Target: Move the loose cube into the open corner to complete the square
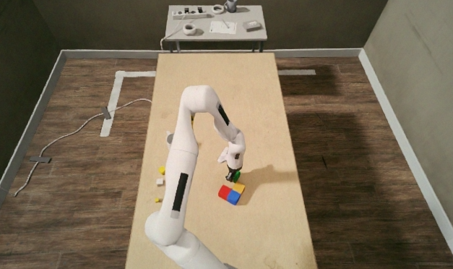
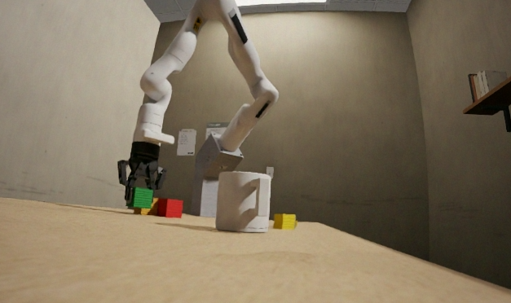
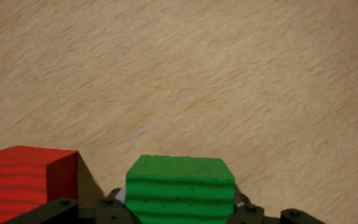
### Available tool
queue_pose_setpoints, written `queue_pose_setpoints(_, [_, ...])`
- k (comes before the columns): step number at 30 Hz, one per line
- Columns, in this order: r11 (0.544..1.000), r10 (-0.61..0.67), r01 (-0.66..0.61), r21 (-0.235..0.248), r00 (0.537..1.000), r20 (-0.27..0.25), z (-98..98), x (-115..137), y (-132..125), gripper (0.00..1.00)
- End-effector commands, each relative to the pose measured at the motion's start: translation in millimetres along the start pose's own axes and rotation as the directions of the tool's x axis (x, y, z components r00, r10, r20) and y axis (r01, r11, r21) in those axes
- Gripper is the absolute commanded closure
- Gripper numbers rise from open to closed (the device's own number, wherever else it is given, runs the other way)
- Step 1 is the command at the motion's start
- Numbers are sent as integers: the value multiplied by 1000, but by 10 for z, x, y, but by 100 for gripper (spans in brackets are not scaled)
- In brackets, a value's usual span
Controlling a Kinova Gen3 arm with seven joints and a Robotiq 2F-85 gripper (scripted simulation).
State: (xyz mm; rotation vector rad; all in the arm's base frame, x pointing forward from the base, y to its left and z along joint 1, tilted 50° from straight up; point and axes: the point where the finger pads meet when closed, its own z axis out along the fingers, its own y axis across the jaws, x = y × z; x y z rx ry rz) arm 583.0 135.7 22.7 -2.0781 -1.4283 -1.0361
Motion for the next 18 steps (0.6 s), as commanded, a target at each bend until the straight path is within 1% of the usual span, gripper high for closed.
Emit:
queue_pose_setpoints(1, [1000, 1, -1, 3, 1000, -1, 51, -6, -11, 90])
queue_pose_setpoints(9, [1000, 1, -1, 3, 1000, -1, 126, -6, -11, 90])
queue_pose_setpoints(18, [1000, 1, -1, 3, 1000, -1, 161, -6, -11, 90])
